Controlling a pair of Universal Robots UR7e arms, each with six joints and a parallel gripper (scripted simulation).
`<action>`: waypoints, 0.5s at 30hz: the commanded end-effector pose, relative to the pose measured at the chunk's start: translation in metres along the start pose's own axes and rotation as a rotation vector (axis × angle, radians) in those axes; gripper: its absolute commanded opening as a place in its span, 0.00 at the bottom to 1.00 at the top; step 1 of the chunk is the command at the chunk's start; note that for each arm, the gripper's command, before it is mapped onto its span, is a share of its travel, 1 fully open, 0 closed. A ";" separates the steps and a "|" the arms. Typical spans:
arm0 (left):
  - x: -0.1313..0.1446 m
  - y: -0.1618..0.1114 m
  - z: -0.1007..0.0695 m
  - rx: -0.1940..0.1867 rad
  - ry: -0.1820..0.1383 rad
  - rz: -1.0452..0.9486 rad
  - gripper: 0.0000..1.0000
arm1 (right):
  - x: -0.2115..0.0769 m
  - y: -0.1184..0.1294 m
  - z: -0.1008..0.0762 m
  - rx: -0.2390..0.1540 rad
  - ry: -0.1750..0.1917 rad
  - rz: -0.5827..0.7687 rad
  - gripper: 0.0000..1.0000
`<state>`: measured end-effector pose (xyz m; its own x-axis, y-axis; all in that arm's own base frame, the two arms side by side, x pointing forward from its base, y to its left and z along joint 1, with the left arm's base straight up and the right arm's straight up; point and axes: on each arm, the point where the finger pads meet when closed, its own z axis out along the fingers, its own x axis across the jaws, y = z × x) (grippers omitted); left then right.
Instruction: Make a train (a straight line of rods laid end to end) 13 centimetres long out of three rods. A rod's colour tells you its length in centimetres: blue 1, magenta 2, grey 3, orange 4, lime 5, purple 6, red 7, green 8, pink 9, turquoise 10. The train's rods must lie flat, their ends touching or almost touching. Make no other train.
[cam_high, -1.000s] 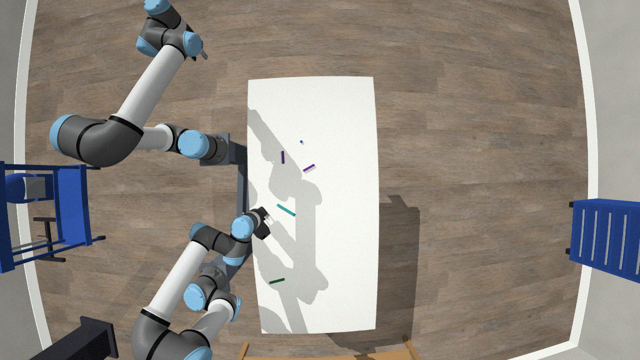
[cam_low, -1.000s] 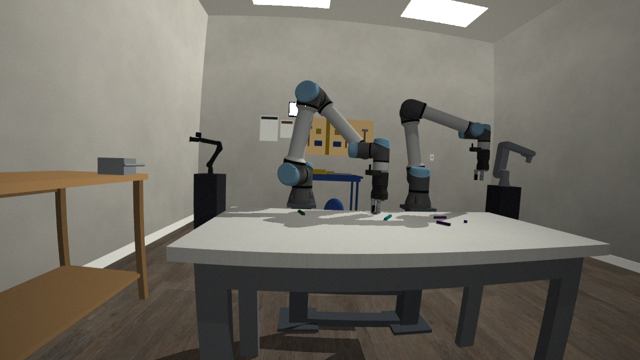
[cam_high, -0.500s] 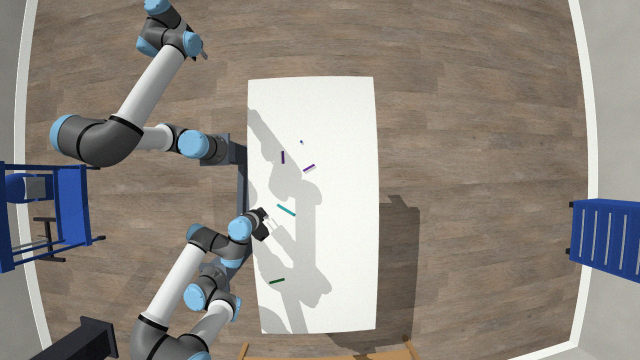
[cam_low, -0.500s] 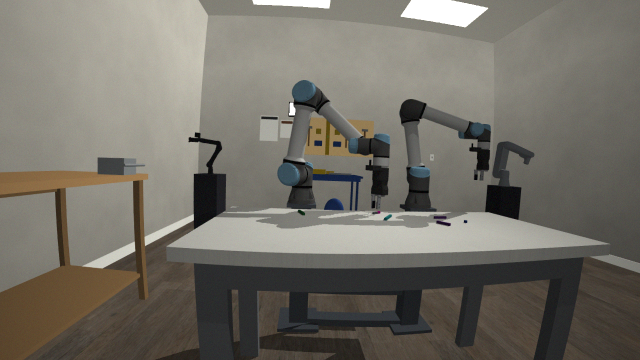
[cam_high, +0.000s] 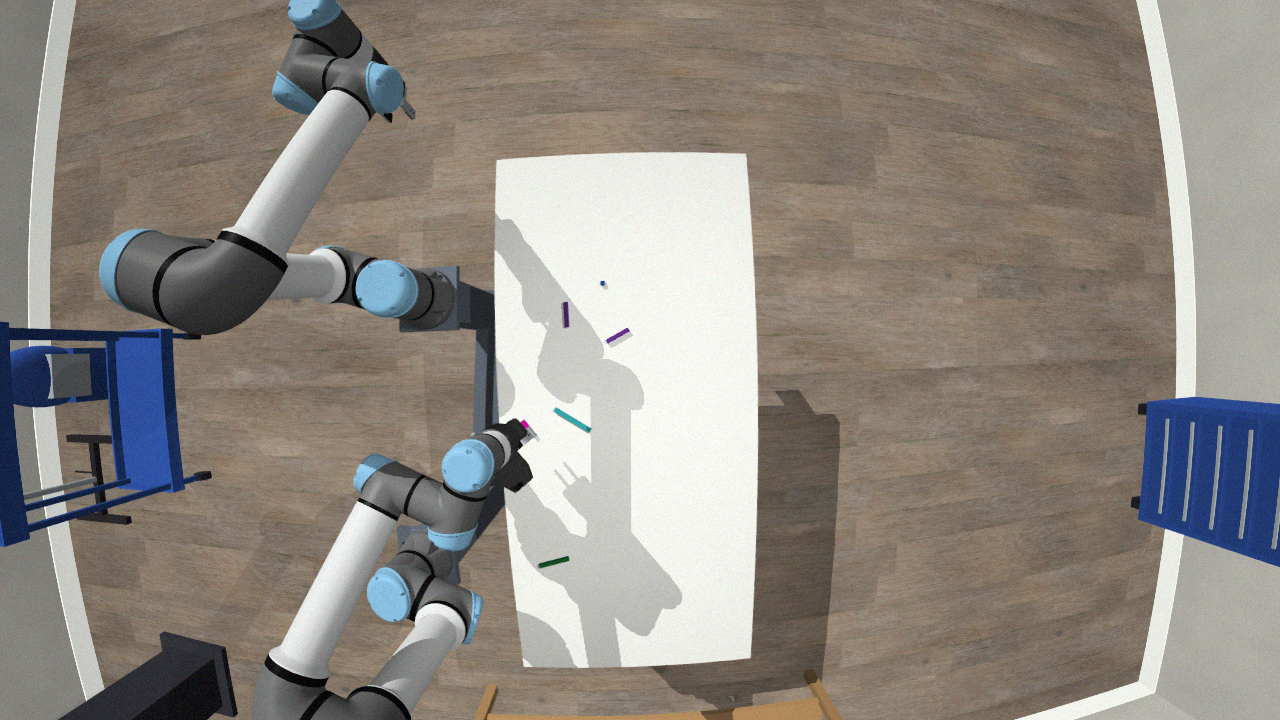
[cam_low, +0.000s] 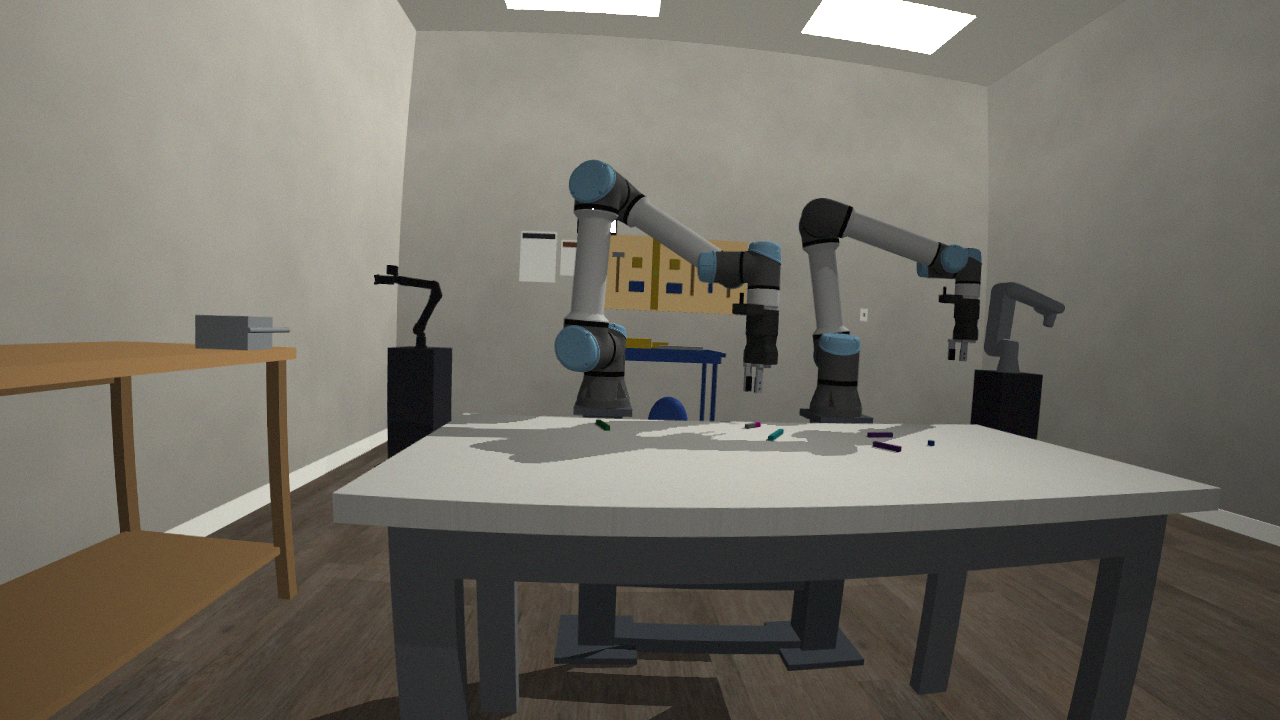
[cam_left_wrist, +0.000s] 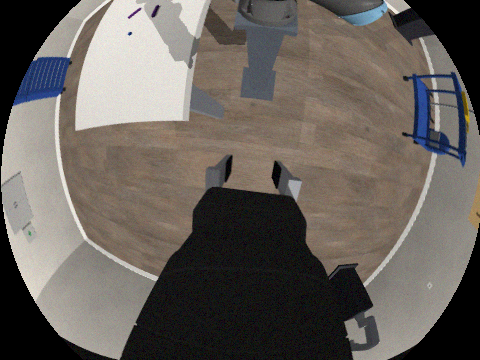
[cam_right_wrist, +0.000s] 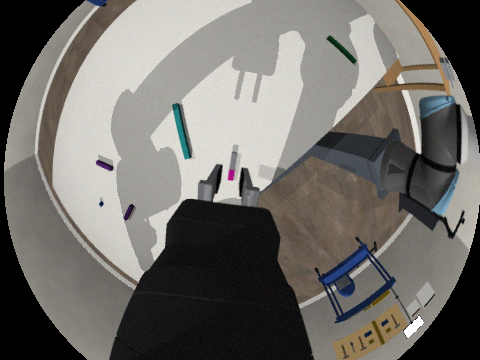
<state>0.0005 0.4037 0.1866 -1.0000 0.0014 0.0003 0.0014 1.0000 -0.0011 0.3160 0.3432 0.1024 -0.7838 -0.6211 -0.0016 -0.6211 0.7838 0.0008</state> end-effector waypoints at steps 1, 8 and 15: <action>0.000 0.000 0.000 -0.001 0.000 0.000 1.00 | 0.000 0.000 -0.010 0.000 0.000 0.000 0.54; 0.000 0.000 0.000 -0.001 0.000 0.000 1.00 | 0.000 0.000 -0.010 0.000 0.000 0.000 1.00; 0.000 0.000 0.000 -0.001 0.000 0.000 1.00 | 0.000 0.000 -0.010 0.000 0.000 0.000 1.00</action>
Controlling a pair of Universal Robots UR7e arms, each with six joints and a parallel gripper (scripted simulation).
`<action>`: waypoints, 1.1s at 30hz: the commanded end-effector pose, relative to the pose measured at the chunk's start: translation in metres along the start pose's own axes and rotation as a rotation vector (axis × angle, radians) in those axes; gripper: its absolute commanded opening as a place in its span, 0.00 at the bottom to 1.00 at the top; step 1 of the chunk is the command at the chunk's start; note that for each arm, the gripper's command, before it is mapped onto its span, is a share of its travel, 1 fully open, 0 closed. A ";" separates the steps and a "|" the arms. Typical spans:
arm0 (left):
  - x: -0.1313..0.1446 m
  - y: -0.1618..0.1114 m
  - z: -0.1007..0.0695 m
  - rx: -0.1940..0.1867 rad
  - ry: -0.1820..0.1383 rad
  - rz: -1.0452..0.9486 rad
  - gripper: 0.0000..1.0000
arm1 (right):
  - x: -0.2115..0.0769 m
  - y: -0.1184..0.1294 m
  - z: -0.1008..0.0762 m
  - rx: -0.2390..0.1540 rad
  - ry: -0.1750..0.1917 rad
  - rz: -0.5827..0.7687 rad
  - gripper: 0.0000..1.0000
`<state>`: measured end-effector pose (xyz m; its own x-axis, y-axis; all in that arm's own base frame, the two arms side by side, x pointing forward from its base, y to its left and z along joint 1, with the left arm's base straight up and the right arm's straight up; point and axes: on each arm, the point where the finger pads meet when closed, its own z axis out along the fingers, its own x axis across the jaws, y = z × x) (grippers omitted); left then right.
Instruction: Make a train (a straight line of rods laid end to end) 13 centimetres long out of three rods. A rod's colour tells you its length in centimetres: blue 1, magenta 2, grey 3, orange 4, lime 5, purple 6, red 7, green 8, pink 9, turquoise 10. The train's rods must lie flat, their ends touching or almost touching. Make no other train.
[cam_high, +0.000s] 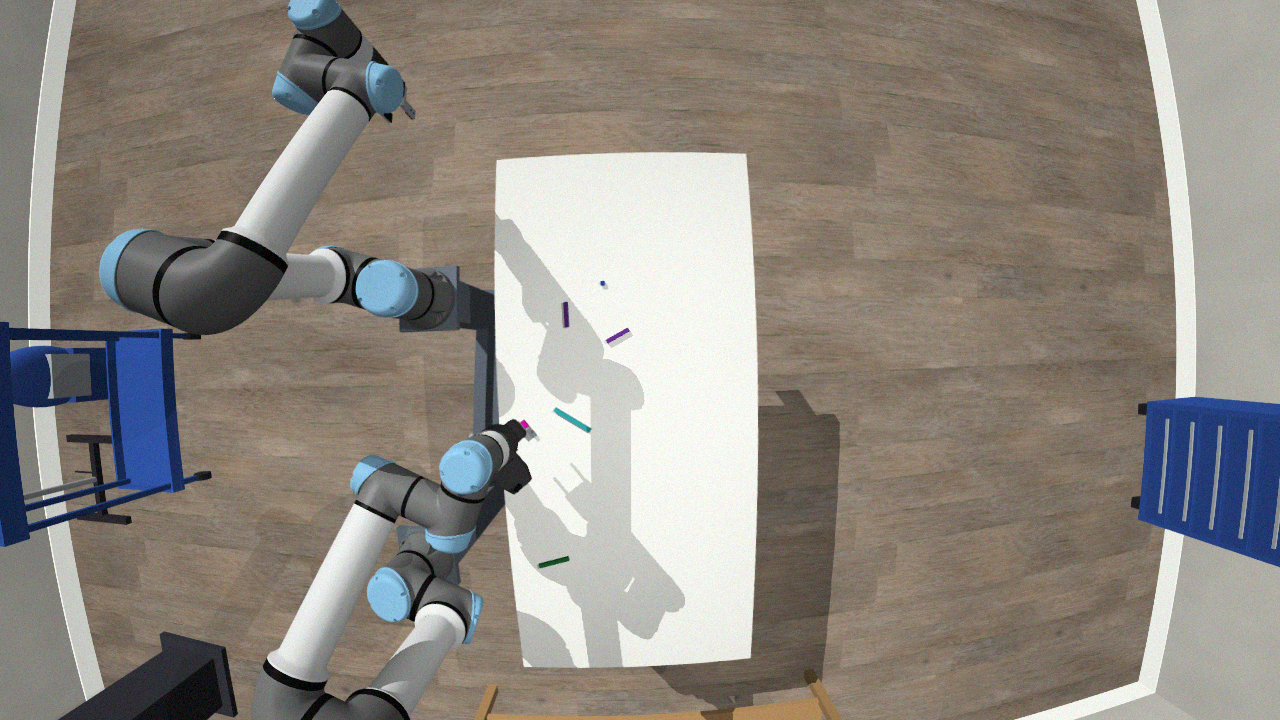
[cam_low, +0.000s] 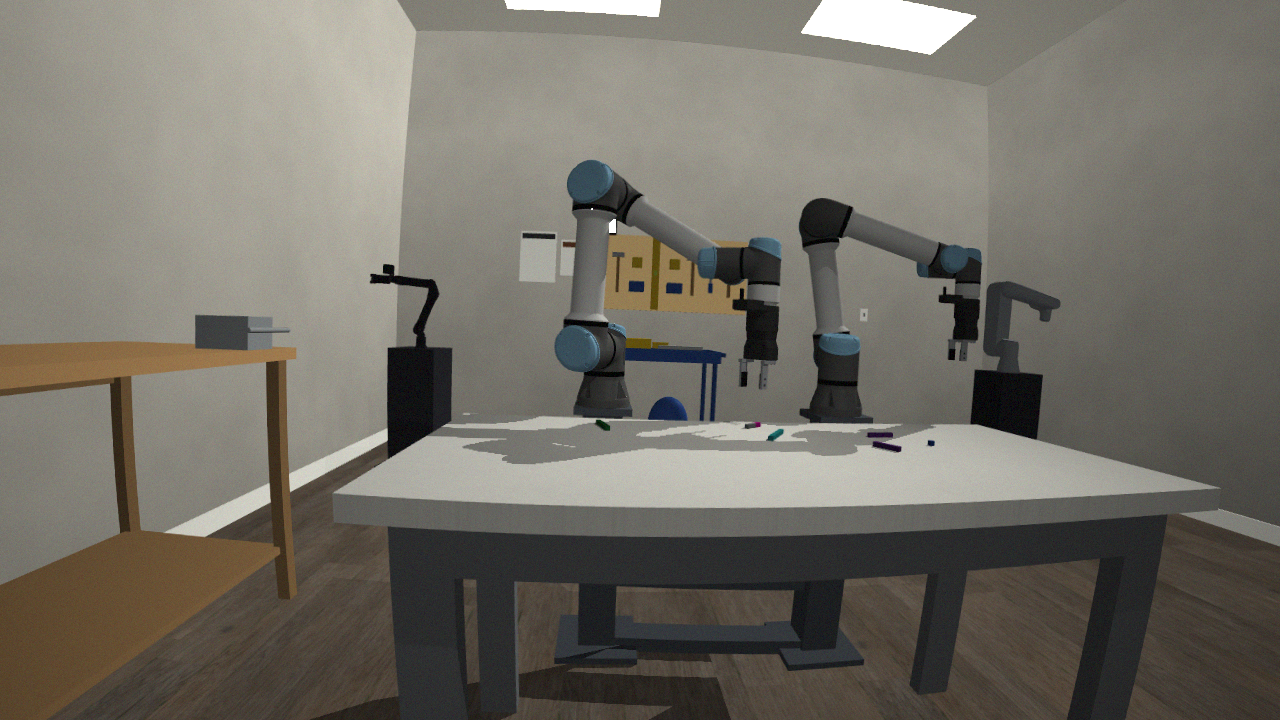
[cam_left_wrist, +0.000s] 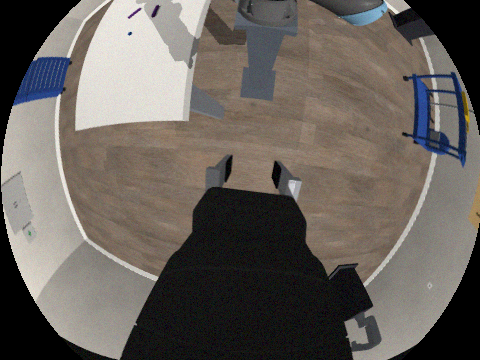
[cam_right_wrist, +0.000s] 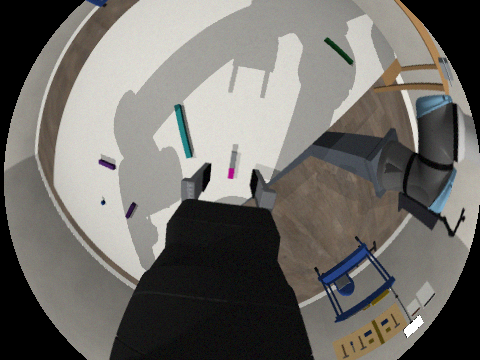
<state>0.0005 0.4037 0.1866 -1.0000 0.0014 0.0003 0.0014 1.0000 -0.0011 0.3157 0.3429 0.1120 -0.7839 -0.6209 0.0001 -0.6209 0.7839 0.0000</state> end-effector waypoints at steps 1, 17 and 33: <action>0.000 0.000 0.000 -0.001 0.000 0.000 1.00 | 0.000 0.000 -0.001 -0.001 -0.001 0.000 1.00; 0.000 0.000 0.000 -0.001 0.000 0.000 1.00 | 0.000 -0.002 -0.001 -0.001 -0.001 -0.007 1.00; 0.000 0.000 0.000 -0.001 0.000 0.000 1.00 | 0.006 -0.047 -0.001 0.000 -0.001 -0.134 1.00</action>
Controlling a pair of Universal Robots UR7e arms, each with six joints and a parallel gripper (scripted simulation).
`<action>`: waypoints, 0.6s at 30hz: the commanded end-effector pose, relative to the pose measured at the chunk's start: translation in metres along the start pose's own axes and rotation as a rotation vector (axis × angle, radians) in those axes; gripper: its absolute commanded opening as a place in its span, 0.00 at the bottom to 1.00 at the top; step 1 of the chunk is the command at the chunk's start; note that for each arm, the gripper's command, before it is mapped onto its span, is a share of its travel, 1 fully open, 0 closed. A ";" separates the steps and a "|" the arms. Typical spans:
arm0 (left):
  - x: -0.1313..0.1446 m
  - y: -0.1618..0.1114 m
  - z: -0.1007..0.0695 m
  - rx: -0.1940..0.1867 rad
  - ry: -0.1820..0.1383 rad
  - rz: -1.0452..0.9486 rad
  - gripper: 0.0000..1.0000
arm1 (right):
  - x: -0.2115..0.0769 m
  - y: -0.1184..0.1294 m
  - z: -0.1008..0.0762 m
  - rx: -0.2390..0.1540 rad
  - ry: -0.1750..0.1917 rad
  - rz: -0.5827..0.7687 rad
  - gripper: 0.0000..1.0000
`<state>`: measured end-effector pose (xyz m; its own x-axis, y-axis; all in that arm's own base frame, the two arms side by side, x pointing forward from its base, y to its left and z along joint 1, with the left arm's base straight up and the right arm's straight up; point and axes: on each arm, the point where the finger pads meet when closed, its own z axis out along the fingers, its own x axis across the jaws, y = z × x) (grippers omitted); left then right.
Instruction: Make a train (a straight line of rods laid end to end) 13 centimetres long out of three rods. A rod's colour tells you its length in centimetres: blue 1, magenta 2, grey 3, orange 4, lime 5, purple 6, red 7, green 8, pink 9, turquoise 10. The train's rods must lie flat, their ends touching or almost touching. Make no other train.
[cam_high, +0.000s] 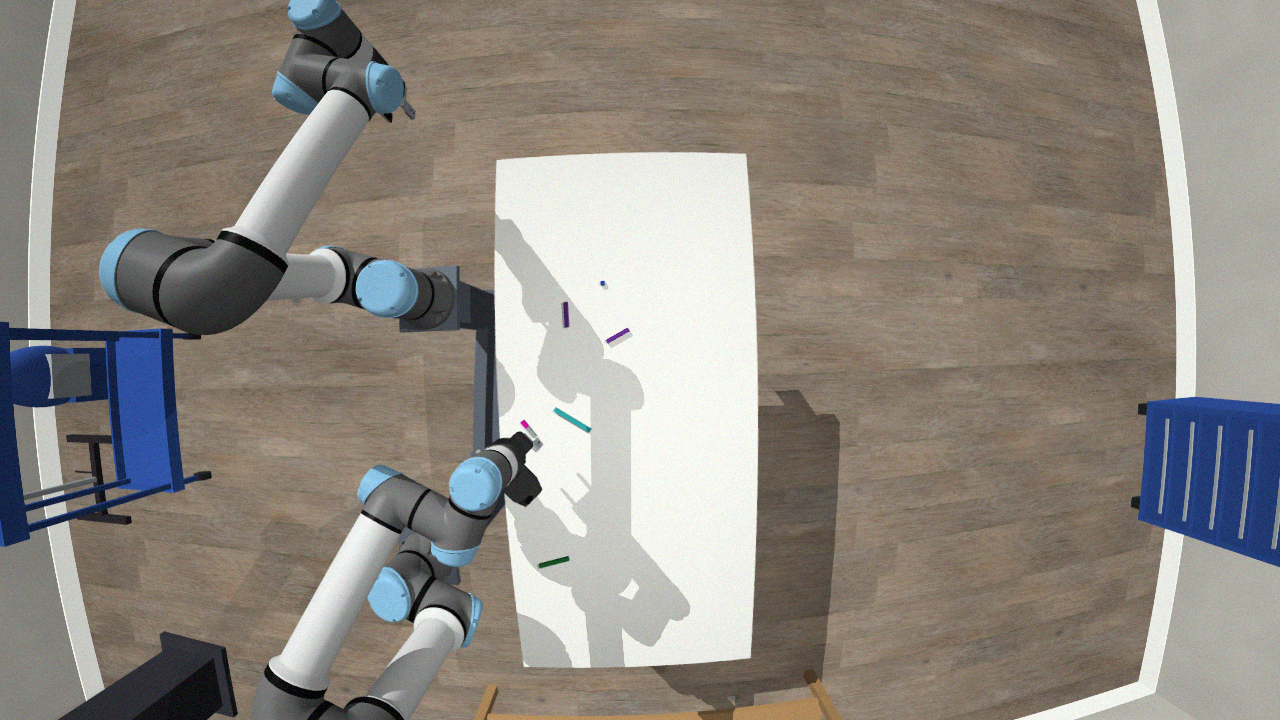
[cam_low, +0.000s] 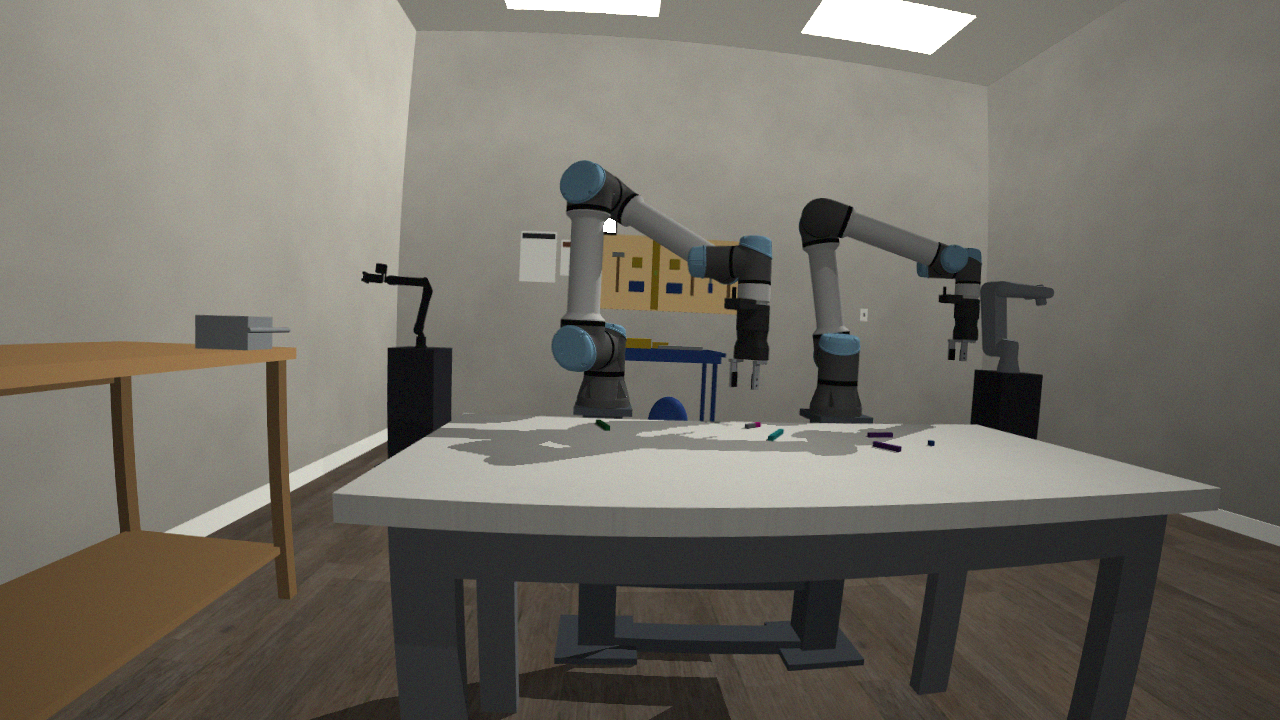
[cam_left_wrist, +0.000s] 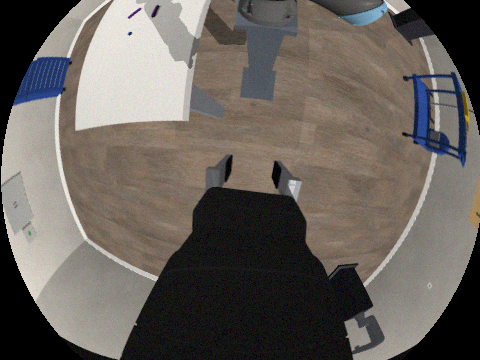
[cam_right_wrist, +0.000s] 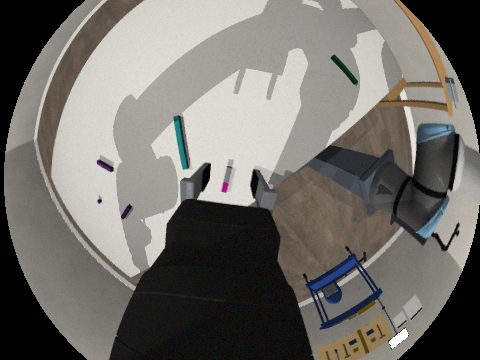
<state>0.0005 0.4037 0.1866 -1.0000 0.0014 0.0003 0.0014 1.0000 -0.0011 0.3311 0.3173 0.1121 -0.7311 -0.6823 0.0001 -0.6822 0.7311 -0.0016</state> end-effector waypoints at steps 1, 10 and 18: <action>0.000 0.000 0.000 -0.001 0.000 0.000 1.00 | 0.005 -0.022 0.000 -0.002 -0.001 -0.070 1.00; 0.000 0.000 0.000 -0.001 0.000 0.000 1.00 | 0.021 -0.067 0.000 -0.002 -0.002 -0.212 1.00; 0.000 0.000 0.000 -0.001 0.000 0.000 1.00 | 0.052 -0.124 0.003 -0.001 -0.002 -0.415 1.00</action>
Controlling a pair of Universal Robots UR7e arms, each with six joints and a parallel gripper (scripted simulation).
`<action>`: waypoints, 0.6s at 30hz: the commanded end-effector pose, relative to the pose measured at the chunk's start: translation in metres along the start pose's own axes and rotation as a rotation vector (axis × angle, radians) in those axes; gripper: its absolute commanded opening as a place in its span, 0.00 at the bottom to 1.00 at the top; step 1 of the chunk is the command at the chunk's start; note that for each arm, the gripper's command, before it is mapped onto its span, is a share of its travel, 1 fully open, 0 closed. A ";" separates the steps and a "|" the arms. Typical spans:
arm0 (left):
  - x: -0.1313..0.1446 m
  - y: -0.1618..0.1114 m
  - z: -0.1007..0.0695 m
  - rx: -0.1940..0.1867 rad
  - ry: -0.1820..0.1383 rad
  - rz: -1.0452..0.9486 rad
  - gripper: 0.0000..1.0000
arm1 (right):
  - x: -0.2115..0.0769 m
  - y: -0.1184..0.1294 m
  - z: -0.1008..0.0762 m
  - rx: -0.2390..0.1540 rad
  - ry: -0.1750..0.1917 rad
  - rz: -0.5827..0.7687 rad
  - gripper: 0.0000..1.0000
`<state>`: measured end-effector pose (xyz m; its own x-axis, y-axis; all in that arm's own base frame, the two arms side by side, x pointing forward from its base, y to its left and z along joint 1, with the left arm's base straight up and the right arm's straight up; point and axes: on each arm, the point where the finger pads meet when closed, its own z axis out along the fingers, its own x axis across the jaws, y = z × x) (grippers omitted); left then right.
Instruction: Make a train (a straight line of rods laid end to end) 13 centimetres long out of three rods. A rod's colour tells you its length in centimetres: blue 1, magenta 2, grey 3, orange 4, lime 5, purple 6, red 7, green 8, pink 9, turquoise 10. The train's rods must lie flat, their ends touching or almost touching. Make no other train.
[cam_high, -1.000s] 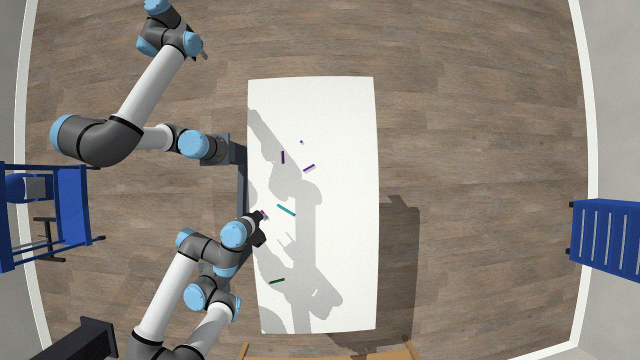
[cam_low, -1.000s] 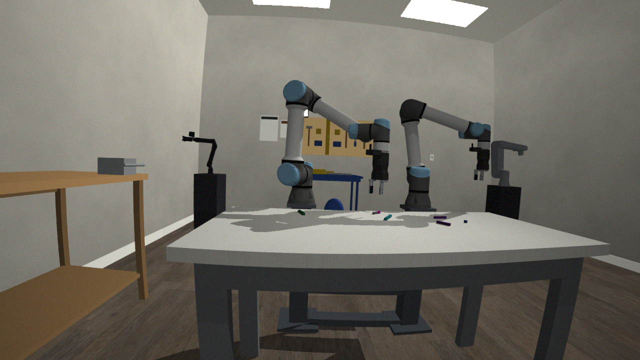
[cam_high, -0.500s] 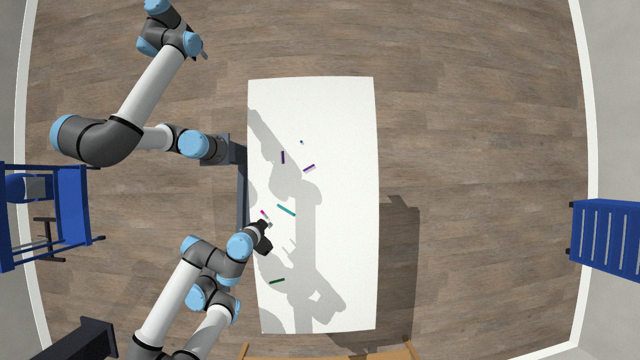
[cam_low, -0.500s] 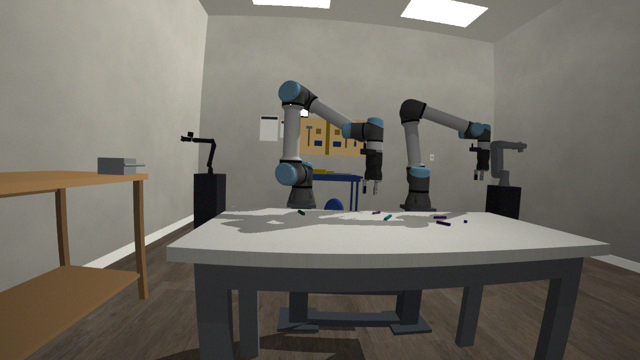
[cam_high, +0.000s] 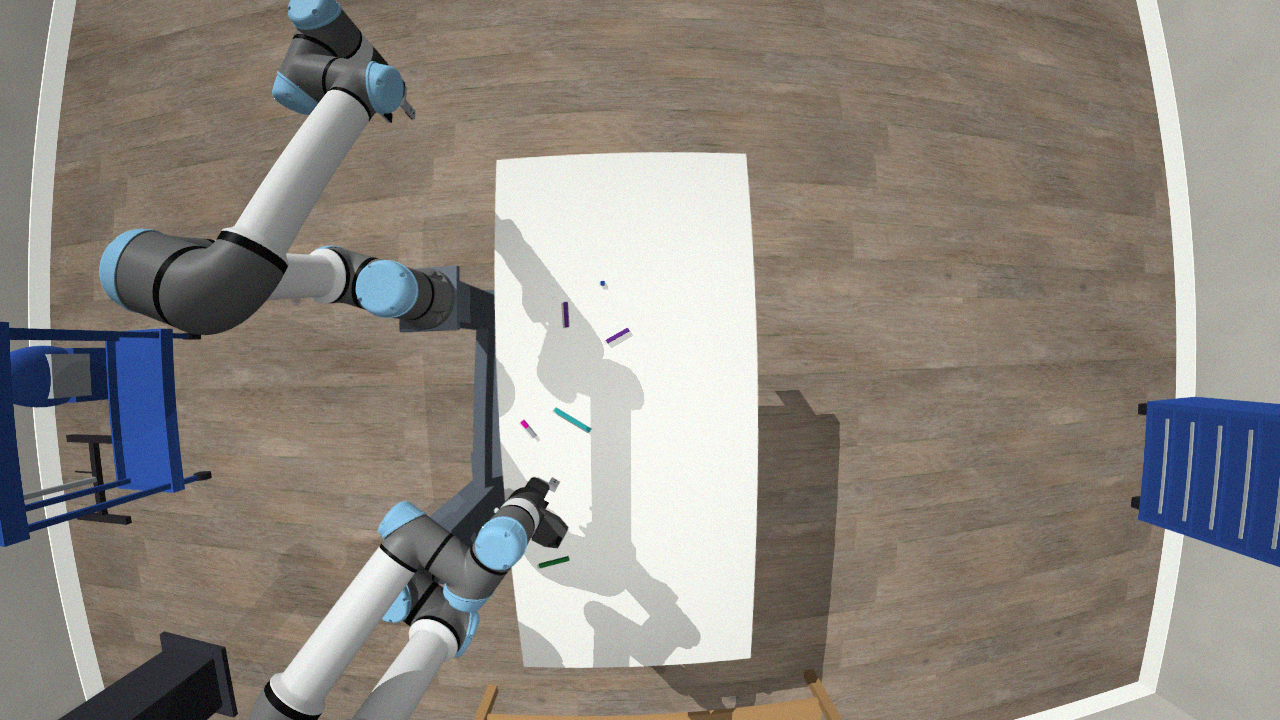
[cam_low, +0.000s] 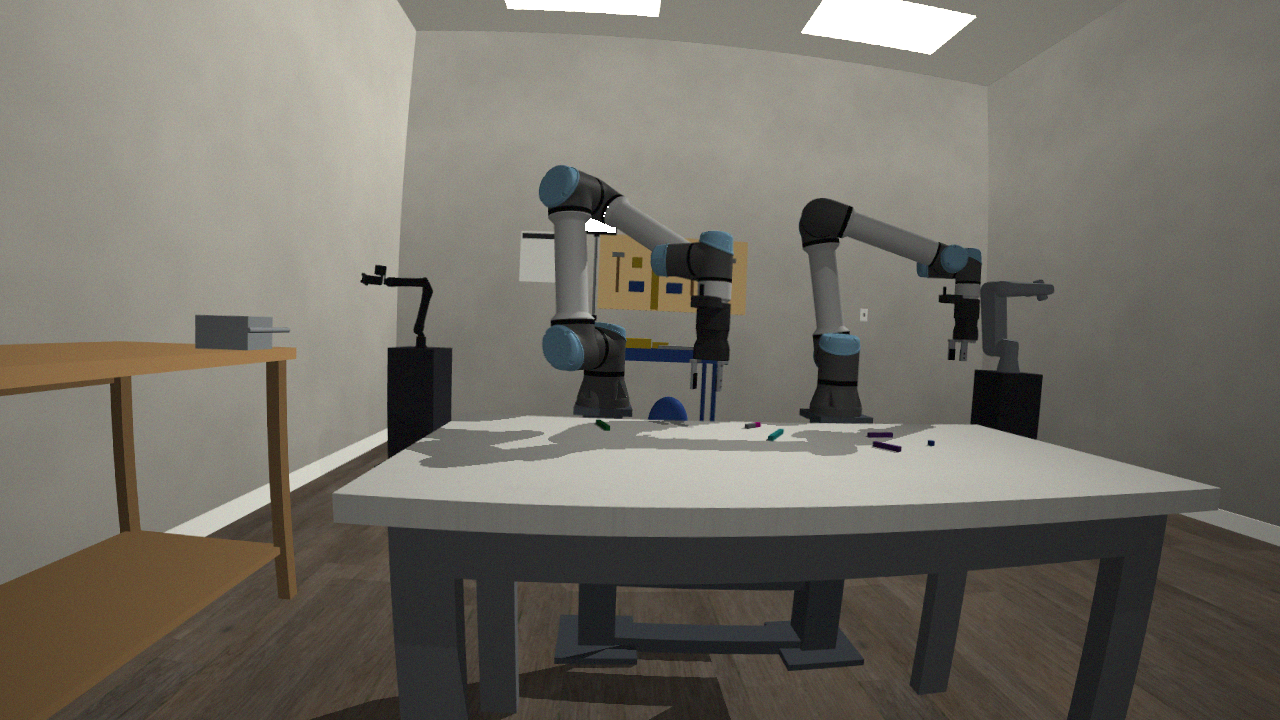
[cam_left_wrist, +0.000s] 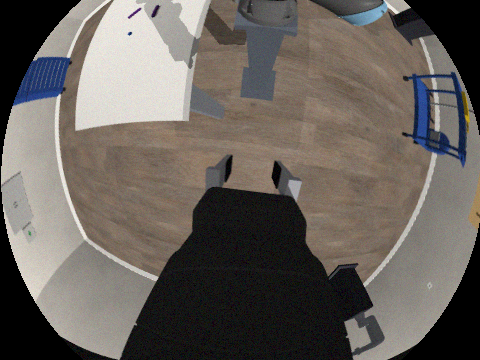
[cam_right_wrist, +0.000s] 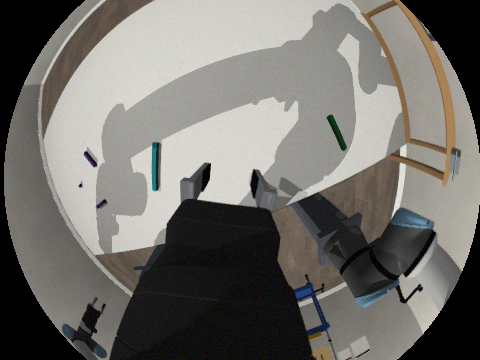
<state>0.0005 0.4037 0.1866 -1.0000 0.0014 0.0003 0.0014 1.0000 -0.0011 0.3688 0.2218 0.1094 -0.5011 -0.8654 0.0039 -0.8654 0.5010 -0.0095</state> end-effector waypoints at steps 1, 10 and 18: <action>0.000 0.000 0.000 -0.001 0.000 0.000 1.00 | 0.029 -0.028 0.001 -0.009 -0.006 -0.147 1.00; 0.000 0.000 0.000 -0.001 0.000 0.000 1.00 | 0.076 -0.059 0.006 -0.008 -0.006 -0.338 1.00; 0.000 0.000 0.000 -0.001 0.000 0.000 1.00 | 0.129 -0.080 0.012 -0.007 -0.007 -0.537 1.00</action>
<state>0.0005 0.4037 0.1866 -1.0000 0.0014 0.0003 0.0014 1.0000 -0.0011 0.3768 0.0972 0.1000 -0.1077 -0.9941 0.0128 -0.9942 0.1076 -0.0088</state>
